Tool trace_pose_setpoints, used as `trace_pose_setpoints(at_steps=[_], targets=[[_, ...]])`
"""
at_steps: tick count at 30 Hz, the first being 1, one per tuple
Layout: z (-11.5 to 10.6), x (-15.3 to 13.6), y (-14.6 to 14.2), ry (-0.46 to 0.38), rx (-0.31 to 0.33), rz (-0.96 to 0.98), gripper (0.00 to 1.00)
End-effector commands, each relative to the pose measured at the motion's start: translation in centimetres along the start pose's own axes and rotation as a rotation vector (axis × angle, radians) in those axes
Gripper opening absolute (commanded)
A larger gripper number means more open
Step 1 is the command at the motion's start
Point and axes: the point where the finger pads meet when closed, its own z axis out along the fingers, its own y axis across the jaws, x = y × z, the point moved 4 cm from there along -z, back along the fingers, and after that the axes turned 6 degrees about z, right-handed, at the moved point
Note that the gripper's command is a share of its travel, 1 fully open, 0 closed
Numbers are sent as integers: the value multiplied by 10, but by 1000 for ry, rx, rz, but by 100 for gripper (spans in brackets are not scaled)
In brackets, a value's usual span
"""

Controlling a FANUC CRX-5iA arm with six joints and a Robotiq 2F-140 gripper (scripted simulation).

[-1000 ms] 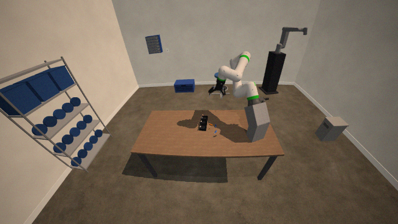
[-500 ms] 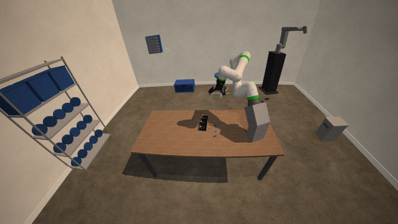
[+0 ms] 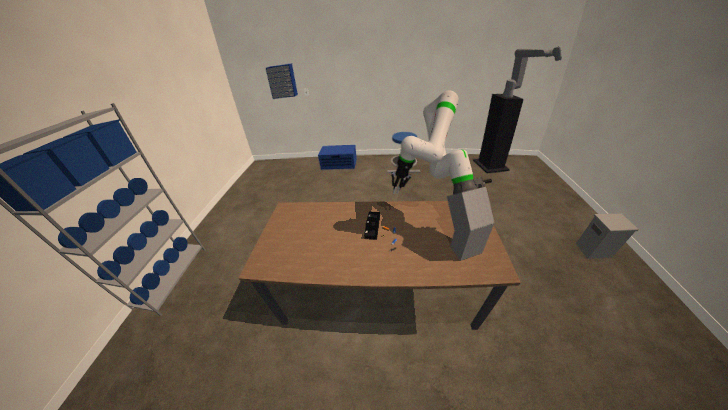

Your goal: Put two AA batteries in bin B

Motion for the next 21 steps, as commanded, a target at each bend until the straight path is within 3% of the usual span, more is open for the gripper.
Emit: trace_pose_setpoints(at_steps=[1,3,9,21], targets=[[37,5,5,-4,-13,5,5],[51,8,3,-4,-13,5,5],[51,8,3,-4,-13,5,5],[44,44,18,34,61,402,5]])
